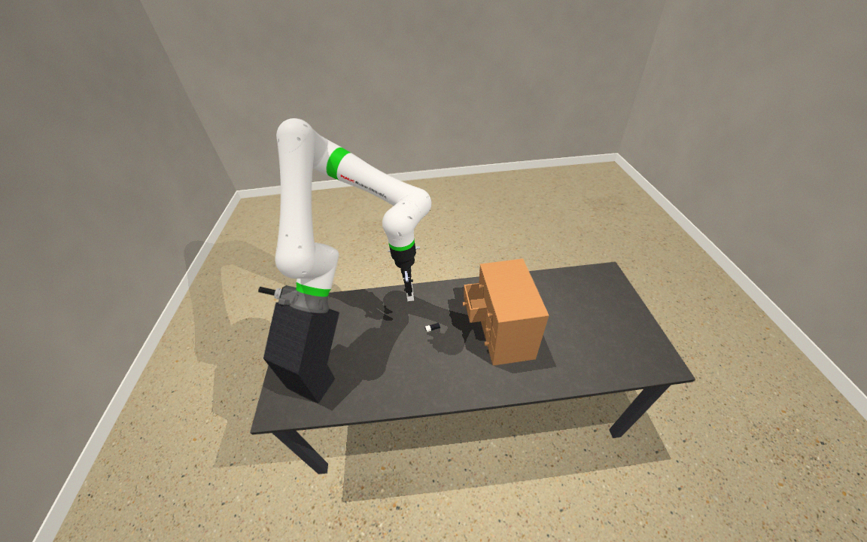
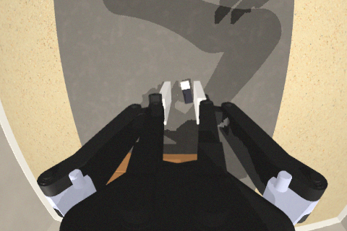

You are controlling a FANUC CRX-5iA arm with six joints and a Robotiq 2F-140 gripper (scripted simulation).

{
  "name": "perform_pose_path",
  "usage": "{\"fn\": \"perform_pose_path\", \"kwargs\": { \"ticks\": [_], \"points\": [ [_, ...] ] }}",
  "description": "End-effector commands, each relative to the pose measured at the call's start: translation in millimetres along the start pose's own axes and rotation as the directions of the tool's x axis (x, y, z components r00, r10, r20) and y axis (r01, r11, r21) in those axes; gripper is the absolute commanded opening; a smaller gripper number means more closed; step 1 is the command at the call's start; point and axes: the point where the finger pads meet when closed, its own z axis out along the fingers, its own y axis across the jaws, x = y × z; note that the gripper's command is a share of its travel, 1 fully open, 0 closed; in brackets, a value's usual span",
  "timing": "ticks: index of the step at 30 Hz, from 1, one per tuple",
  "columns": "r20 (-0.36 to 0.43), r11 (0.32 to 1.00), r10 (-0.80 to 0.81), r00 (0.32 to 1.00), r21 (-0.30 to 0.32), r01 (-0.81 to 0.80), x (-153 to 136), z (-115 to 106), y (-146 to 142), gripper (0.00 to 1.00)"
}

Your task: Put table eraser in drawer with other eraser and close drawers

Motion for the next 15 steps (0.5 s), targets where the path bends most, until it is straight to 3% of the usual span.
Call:
{"fn": "perform_pose_path", "kwargs": {
  "ticks": [1, 2, 15],
  "points": [
    [-0.001, 1.0, 0.0, 1.0, 0.0, 0.0, 0.0, 0.1, -0.1, 0.2],
    [-0.001, 1.0, 0.0, 1.0, 0.0, 0.0, 0.0, 0.1, -0.1, 1.0],
    [-0.001, 1.0, 0.0, 1.0, 0.0, 0.0, 0.0, 0.1, -0.1, 1.0]
  ]
}}
